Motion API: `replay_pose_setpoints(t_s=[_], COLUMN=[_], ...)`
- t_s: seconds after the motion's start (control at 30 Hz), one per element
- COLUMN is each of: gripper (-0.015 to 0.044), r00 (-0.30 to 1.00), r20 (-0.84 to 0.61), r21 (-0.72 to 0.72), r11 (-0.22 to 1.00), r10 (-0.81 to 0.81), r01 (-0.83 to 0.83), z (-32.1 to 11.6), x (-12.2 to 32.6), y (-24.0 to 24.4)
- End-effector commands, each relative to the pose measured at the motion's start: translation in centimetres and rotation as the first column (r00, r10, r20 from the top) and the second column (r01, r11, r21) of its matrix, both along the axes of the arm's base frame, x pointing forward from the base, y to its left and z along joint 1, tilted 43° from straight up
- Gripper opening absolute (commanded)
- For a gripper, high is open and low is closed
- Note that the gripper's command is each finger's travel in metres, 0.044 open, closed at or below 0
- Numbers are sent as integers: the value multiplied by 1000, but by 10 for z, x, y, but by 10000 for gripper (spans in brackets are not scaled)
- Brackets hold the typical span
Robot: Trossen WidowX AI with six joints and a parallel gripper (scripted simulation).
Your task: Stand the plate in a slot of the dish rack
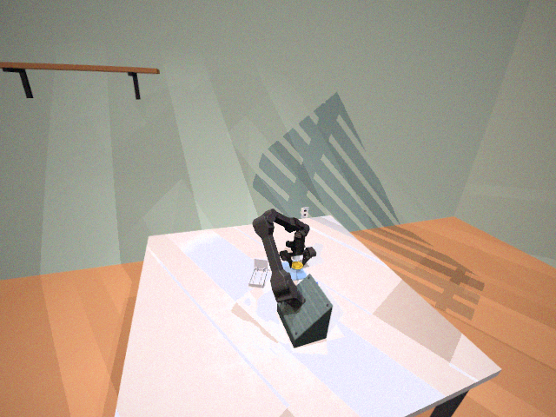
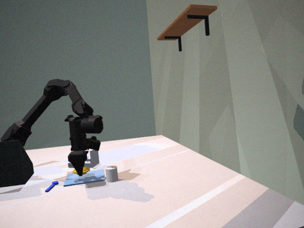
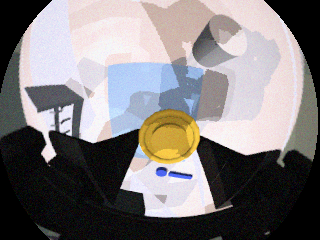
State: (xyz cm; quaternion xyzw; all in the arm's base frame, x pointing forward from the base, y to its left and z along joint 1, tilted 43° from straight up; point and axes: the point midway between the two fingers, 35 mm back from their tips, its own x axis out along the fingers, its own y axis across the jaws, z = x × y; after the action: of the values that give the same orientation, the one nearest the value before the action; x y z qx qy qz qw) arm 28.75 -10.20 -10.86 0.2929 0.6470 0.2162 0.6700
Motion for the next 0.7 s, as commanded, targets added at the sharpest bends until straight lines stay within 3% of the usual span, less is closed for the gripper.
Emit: replay_pose_setpoints(t_s=[0.0, 0.67], gripper=[1, 0], r00=[1000, 1000], r20=[14, 12], r21=[-14, -17], r11=[1000, 1000], r10=[-2, -1], r01=[2, 1], z=[15, 85], x=[4, 1], y=[-18, -87])
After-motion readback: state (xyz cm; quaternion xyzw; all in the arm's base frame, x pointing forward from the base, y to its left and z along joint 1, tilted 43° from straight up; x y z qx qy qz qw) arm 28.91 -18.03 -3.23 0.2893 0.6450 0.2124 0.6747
